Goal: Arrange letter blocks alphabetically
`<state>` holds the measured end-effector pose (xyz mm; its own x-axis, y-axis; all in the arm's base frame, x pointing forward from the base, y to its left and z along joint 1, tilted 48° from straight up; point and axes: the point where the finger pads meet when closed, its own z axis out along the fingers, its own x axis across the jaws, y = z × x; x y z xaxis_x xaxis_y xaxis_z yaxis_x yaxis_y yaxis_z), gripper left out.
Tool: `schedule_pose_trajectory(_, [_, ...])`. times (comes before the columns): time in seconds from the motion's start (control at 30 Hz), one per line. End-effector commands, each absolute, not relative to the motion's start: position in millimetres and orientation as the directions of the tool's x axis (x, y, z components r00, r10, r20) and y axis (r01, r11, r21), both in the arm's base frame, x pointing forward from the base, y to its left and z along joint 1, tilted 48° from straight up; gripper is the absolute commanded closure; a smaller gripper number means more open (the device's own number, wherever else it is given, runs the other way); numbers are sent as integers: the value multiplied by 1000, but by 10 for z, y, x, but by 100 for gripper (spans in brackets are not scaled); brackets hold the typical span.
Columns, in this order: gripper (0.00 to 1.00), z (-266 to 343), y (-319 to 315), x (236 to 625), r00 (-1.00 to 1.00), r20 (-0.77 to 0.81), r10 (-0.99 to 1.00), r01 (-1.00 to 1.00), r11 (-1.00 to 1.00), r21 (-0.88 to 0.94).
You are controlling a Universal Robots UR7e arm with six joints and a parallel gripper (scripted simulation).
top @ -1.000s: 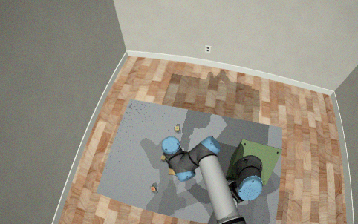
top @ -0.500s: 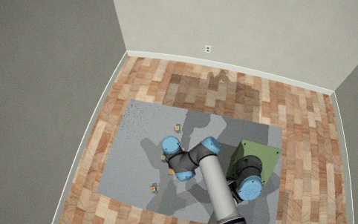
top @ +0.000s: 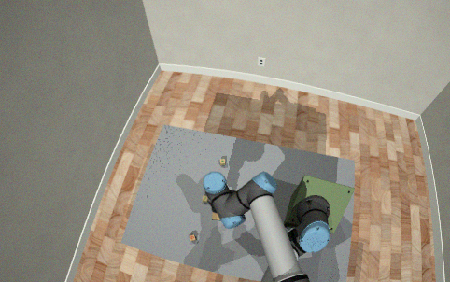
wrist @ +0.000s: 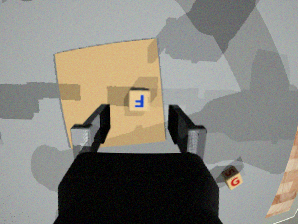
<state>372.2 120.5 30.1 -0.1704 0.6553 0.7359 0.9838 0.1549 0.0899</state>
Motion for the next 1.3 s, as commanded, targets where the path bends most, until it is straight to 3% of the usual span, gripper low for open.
schedule_pose_trajectory(0.0, [0, 308, 1206, 3734, -188, 734, 653, 981, 166, 103])
schedule_pose_trajectory(0.5, [0, 405, 1305, 3887, -470, 665, 580, 881, 353, 314])
schedule_pose_trajectory(0.87, [0, 547, 1457, 4079, -750, 509, 422, 659, 537, 526])
schedule_pose_trajectory(1.27, [0, 710, 1636, 4258, -926, 306, 222, 375, 648, 663])
